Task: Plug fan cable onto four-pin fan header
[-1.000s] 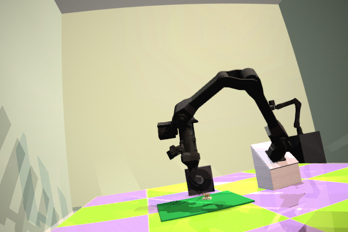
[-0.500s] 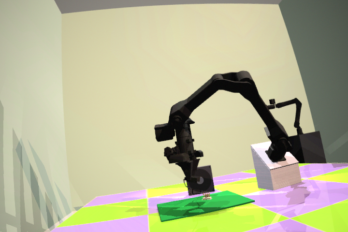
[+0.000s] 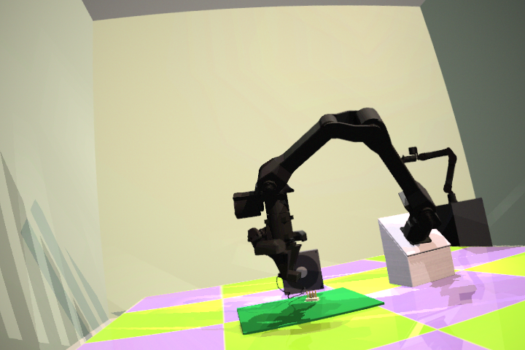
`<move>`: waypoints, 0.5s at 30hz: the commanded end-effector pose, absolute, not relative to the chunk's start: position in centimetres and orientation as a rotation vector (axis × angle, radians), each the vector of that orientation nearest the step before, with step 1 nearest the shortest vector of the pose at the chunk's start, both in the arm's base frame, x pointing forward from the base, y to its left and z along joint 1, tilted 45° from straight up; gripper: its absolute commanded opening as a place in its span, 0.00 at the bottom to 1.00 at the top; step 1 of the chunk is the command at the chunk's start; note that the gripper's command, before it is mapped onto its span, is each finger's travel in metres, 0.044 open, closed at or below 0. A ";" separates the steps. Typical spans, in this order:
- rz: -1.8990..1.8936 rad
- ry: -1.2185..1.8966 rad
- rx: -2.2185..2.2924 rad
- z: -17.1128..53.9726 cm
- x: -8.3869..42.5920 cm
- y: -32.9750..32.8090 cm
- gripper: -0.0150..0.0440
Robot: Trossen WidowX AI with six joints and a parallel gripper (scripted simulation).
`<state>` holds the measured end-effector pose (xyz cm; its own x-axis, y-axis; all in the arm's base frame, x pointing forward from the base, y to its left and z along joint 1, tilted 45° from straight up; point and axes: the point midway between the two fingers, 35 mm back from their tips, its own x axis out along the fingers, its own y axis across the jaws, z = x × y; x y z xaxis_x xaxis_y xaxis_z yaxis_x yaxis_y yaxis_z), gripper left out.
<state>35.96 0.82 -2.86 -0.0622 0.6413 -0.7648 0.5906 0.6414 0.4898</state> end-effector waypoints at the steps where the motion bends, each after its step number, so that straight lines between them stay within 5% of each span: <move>1: 0.022 1.715 0.970 -3.2 35.9 0.8 0.25; 15: -0.067 1.669 0.866 -4.9 35.7 1.4 0.25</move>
